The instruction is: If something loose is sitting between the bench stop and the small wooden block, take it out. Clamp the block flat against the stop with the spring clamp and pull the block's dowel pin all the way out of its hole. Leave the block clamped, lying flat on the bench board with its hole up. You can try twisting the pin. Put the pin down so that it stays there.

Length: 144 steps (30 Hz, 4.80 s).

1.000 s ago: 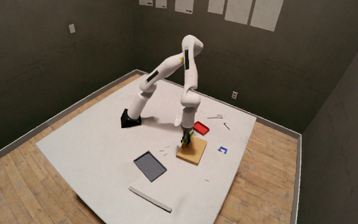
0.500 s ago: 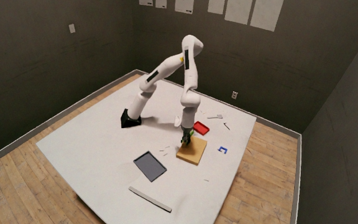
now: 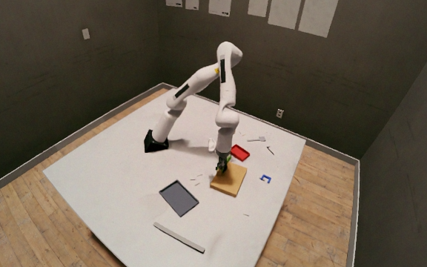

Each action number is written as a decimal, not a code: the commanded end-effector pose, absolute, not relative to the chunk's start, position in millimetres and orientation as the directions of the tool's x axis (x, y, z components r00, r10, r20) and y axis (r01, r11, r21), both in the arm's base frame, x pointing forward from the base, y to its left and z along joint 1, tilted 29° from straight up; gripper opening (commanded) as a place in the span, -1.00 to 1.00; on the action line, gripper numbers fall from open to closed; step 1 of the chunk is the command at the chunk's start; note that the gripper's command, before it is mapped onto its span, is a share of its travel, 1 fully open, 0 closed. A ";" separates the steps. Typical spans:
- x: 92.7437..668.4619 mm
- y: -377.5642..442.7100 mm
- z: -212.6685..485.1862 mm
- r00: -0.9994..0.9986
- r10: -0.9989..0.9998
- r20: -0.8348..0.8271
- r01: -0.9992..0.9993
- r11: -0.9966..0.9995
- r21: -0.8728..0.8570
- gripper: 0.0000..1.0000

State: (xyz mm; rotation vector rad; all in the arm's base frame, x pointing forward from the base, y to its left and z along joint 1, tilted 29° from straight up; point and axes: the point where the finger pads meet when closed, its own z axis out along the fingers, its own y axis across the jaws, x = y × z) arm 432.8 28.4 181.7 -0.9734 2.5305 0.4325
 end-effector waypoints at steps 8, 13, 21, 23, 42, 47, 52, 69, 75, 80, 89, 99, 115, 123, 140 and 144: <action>435.8 26.3 184.8 -0.647 -0.599 -0.472 -0.718 0.687 0.112 -0.80; 435.8 26.3 184.8 -0.632 -0.613 -0.474 -0.731 0.674 0.103 -0.80; 435.8 26.3 184.9 -0.611 -0.632 -0.477 -0.749 0.657 0.089 -0.80; 435.8 26.3 184.9 -0.608 -0.634 -0.477 -0.751 0.654 0.087 -0.80; 435.8 26.2 185.0 -0.557 -0.676 -0.482 -0.790 0.611 0.056 -0.80; 435.8 26.2 185.0 -0.542 -0.687 -0.483 -0.800 0.598 0.047 -0.80; 435.8 26.2 185.0 -0.528 -0.698 -0.484 -0.810 0.586 0.038 -0.80; 435.8 26.2 185.1 -0.484 -0.728 -0.485 -0.837 0.548 0.012 -0.80; 435.8 26.1 185.2 -0.472 -0.736 -0.485 -0.843 0.538 0.005 -0.80; 435.7 26.0 185.4 -0.477 -0.733 -0.485 -0.840 0.542 0.008 -0.80; 435.7 26.0 185.5 -0.499 -0.718 -0.485 -0.828 0.561 0.021 -0.80; 435.7 26.0 185.5 -0.522 -0.702 -0.484 -0.813 0.581 0.034 -0.80; 435.6 25.9 185.6 -0.556 -0.677 -0.482 -0.791 0.610 0.055 -0.80; 435.6 25.9 185.6 -0.571 -0.665 -0.481 -0.779 0.623 0.064 -0.80; 435.6 25.9 185.7 -0.603 -0.639 -0.478 -0.755 0.650 0.084 -0.80; 435.6 25.9 185.7 -0.609 -0.634 -0.477 -0.751 0.655 0.088 -0.80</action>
